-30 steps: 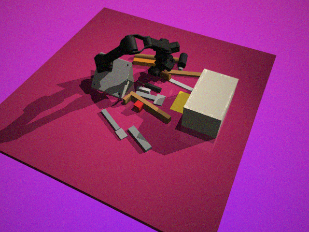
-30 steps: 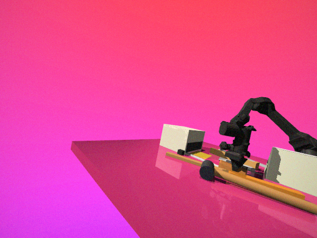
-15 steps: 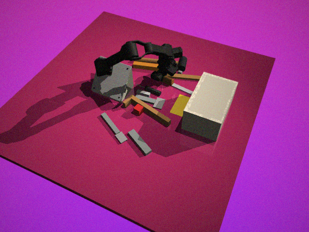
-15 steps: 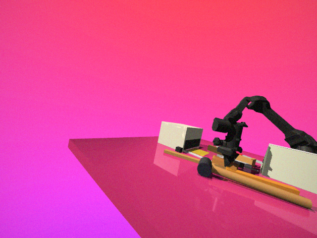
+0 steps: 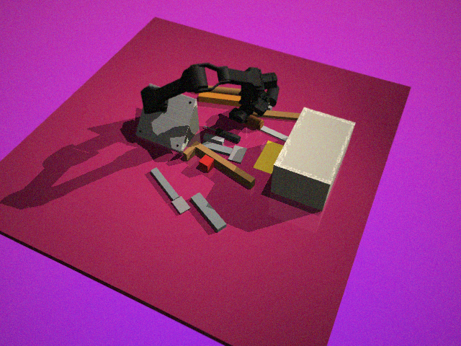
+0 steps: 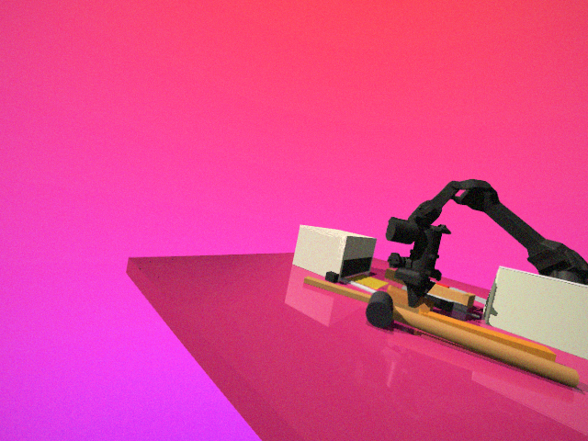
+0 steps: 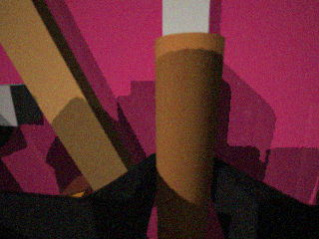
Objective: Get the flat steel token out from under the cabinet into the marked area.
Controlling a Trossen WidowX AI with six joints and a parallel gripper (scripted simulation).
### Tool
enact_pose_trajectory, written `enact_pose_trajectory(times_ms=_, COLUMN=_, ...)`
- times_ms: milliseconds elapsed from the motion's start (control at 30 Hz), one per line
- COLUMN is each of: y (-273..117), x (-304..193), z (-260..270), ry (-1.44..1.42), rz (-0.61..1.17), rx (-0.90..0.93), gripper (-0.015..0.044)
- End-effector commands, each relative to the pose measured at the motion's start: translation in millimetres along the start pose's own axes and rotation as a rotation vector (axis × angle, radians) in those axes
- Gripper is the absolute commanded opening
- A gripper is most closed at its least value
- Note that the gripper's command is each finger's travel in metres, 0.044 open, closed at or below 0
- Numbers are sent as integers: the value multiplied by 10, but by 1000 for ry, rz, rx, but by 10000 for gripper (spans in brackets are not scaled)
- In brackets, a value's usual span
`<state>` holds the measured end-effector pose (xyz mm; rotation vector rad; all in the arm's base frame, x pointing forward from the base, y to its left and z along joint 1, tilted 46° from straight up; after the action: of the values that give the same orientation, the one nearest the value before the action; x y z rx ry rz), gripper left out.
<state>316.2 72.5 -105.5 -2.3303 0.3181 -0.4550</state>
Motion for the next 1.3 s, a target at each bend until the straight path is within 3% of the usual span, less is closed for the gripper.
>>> enact_pose_trajectory(times_ms=0, y=0, x=69, z=21, ry=0, rz=1, rx=3, gripper=0)
enact_pose_trajectory(times_ms=1267, y=-7, x=491, z=104, ry=1, rz=-1, rx=3, gripper=0)
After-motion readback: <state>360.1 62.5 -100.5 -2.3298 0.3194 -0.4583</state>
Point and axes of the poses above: the point midway between the two fingers, 35 mm back from their tips, its own y axis out along the fingers, its own z axis across the jaws, x = y × z, the point moved 8 cm from there along -y, back along the fingers, and after that the axes turned 10 degrees about y, right-handed, at the moved point
